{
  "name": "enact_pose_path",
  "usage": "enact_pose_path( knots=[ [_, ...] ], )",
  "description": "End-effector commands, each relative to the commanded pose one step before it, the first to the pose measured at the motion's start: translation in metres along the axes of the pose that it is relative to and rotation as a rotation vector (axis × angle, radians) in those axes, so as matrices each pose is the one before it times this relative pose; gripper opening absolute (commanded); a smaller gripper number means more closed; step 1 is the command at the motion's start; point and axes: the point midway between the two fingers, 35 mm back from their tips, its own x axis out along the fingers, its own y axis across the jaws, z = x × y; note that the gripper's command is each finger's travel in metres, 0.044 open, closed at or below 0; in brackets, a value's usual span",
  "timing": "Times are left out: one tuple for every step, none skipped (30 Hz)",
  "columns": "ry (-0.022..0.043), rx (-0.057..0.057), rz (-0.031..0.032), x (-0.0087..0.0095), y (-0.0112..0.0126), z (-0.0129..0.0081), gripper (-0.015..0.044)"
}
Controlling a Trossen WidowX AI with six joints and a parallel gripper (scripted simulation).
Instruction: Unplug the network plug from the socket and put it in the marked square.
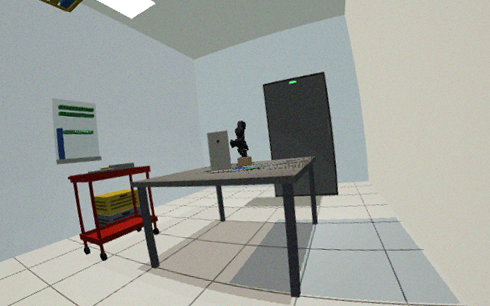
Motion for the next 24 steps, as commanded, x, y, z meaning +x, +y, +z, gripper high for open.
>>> enact_pose_path(
  knots=[
    [-0.00139, 0.0019, 0.00767, -0.00965, 0.01065, 0.00015, 0.0156],
    [-0.00014, 0.0002, 0.00022, -0.00246, 0.00224, 0.00001, 0.0156],
    [-0.00014, 0.0002, 0.00022, -0.0025, 0.0022, 0.00001, 0.0156],
    [-0.00014, 0.0002, 0.00022, -0.00254, 0.00216, 0.00001, 0.0156],
    [-0.00014, 0.0002, 0.00021, -0.00258, 0.00213, 0.00001, 0.0156],
    [-0.00014, 0.0002, 0.00021, -0.00262, 0.00209, 0.00001, 0.0156],
    [-0.00014, 0.0002, 0.0002, -0.00265, 0.00205, 0.00001, 0.0156],
    [-0.00014, 0.0002, 0.0002, -0.00269, 0.00201, 0.00001, 0.0156],
    [-0.00014, 0.0002, 0.00019, -0.00273, 0.00197, 0.00001, 0.0156],
    [-0.00014, 0.0002, 0.00019, -0.00276, 0.00193, 0.00002, 0.0156],
    [-0.00014, 0.0002, 0.00018, -0.0028, 0.00189, 0.00002, 0.0156],
    [-0.00014, 0.0002, 0.00018, -0.00283, 0.00184, 0.00002, 0.0156],
    [-0.00014, 0.0002, 0.00017, -0.00286, 0.0018, 0.00002, 0.0156],
    [-0.00014, 0.0002, 0.00017, -0.0029, 0.00176, 0.00002, 0.0156],
    [-0.00014, 0.0002, 0.00017, -0.00293, 0.00172, 0.00002, 0.0156],
    [-0.00014, 0.0002, 0.00016, -0.00296, 0.00167, 0.00003, 0.0156],
    [-0.00014, 0.0002, 0.00016, -0.00299, 0.00163, 0.00003, 0.0156],
    [-0.00014, 0.0002, 0.00015, -0.00302, 0.00158, 0.00003, 0.0156],
    [-0.00014, 0.0002, 0.00015, -0.00305, 0.00154, 0.00003, 0.0156],
    [-0.00014, 0.0002, 0.00014, -0.00308, 0.00149, 0.00003, 0.0156],
    [-0.00014, 0.0002, 0.00014, -0.00311, 0.00144, 0.00004, 0.0156],
    [-0.00014, 0.0002, 0.00013, -0.00314, 0.0014, 0.00004, 0.0156],
    [-0.00014, 0.0002, 0.00013, -0.00316, 0.00135, 0.00004, 0.0156],
    [-0.00014, 0.0002, 0.00012, -0.00319, 0.0013, 0.00004, 0.0156]
  ],
)
